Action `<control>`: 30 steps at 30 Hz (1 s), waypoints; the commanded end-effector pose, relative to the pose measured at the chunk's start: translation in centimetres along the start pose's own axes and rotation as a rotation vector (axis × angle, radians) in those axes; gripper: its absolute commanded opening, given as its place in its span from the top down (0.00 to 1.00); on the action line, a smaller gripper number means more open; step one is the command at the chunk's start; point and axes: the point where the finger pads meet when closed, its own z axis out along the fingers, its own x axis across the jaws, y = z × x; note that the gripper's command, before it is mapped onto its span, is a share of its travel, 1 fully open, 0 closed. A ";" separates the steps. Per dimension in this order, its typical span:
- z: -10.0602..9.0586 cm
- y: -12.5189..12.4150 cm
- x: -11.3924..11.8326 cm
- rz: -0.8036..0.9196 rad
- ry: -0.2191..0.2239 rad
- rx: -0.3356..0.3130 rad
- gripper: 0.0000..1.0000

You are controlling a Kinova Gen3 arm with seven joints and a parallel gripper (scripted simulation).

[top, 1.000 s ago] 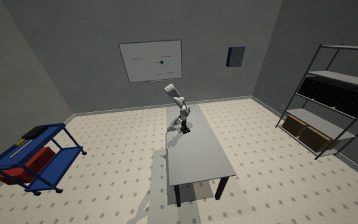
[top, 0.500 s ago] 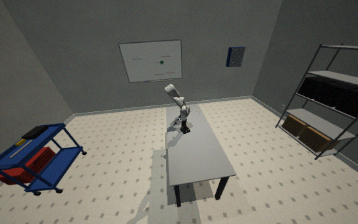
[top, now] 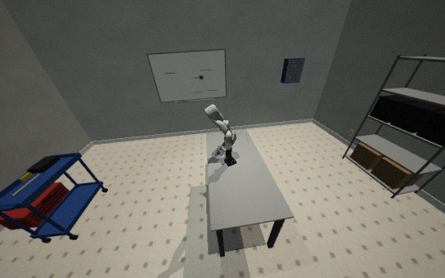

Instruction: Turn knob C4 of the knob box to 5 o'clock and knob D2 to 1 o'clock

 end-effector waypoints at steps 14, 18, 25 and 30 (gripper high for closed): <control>0.0 0.1 -0.1 -0.001 -0.002 -0.001 0.54; 0.0 0.1 -0.1 -0.001 -0.002 -0.001 0.54; 0.0 0.1 -0.1 -0.001 -0.002 -0.001 0.54; 0.0 0.1 -0.1 -0.001 -0.002 -0.001 0.54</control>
